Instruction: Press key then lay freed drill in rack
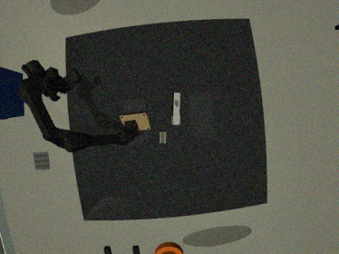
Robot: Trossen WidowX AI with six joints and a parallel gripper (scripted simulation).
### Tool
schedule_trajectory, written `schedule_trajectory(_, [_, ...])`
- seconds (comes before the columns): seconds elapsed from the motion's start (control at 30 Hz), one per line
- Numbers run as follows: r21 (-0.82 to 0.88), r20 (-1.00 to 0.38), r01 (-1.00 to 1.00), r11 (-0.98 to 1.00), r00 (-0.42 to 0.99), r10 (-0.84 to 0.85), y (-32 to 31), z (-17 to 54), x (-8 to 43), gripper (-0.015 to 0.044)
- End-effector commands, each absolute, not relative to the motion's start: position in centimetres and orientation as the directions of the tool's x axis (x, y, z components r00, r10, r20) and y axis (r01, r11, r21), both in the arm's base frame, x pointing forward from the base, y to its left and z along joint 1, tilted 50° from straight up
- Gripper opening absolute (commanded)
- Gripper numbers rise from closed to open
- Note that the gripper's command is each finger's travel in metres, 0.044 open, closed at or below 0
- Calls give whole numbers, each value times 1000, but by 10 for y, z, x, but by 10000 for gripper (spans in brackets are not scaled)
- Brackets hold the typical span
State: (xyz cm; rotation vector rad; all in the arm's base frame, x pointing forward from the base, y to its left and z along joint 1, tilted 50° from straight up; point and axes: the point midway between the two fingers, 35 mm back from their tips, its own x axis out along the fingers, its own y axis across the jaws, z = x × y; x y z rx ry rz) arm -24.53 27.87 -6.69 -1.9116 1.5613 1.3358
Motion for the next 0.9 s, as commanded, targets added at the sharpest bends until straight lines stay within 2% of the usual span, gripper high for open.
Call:
schedule_trajectory(0.0, [308, -824, -856, -414, -22, -567, 301, -65, -190, 0])
schedule_trajectory(0.2, [343, -841, -769, -539, 5, -541, 331, -55, -79, 0])
schedule_trajectory(0.4, [398, -832, -658, -640, 36, -554, 325, -42, 37, 0])
schedule_trajectory(0.63, [512, -788, -498, -700, 53, -614, 273, -22, 159, 0])
schedule_trajectory(0.87, [666, -710, -298, -683, 24, -703, 184, 2, 251, 0])
